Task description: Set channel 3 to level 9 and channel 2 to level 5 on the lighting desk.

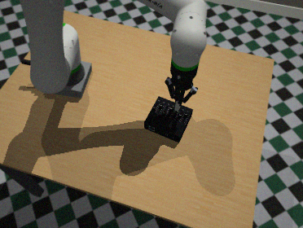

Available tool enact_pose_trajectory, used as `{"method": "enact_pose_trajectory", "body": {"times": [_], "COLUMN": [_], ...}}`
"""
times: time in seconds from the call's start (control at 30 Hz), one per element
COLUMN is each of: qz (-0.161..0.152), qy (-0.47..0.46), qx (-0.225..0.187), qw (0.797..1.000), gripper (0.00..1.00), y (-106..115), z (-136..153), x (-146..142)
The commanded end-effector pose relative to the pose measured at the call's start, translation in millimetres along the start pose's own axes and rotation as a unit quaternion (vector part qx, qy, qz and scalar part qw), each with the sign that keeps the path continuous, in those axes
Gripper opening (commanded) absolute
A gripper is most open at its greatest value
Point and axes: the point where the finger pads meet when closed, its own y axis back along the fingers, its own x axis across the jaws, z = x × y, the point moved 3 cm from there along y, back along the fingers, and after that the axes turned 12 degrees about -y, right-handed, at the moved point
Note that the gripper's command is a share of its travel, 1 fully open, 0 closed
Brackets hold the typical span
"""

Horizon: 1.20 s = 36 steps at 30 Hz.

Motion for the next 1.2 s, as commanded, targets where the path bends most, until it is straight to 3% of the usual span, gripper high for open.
{"method": "enact_pose_trajectory", "body": {"times": [0.0,1.17], "qz": [0.000,0.000], "qy": [0.000,0.000], "qx": [0.000,0.000], "qw": [1.000,1.000], "gripper": [0.00,0.00], "y": [0.2,0.2], "z": [0.0,-8.6], "x": [-0.2,-2.0]}}
